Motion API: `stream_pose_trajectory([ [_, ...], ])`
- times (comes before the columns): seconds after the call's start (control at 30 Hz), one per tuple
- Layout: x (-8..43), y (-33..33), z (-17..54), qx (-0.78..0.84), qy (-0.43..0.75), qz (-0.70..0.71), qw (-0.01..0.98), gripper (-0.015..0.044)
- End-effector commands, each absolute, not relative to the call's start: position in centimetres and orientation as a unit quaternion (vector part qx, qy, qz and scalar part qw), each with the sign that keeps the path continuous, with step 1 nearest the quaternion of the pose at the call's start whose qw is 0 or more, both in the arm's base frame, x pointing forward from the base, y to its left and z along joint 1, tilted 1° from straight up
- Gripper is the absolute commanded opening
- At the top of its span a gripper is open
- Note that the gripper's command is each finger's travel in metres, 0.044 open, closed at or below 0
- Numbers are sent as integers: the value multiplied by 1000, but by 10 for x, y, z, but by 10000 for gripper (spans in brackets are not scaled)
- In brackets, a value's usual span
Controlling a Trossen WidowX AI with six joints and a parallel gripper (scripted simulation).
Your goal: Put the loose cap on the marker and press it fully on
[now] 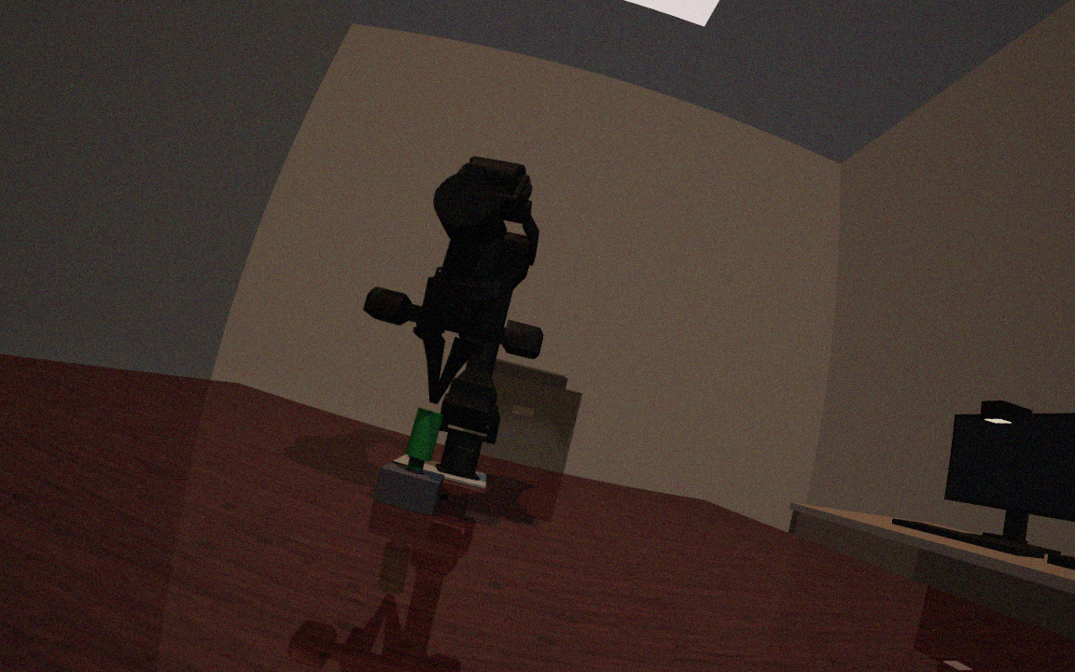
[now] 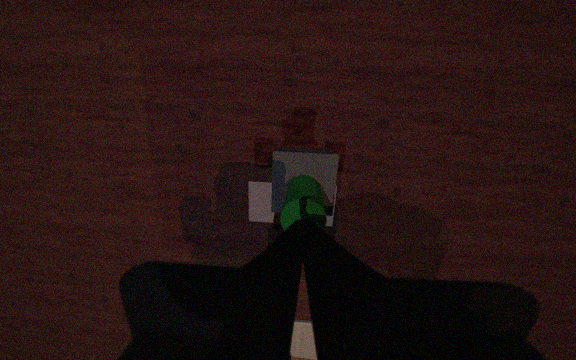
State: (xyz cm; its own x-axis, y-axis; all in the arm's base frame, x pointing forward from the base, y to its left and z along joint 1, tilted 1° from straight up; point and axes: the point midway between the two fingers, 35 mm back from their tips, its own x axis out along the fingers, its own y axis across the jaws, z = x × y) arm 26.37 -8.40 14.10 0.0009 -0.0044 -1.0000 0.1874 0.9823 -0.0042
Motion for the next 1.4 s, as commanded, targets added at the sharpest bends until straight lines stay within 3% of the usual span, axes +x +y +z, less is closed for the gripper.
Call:
stream_pose_trajectory([
  [0.0,264,-84,135,65,702,-70,706,0],
  [0.6,265,-85,129,63,699,-70,708,0],
  [0.87,265,-84,209,62,695,-71,713,0],
  [1.07,264,-84,216,62,694,-71,713,0],
  [1.37,264,-84,216,62,694,-71,713,236],
])
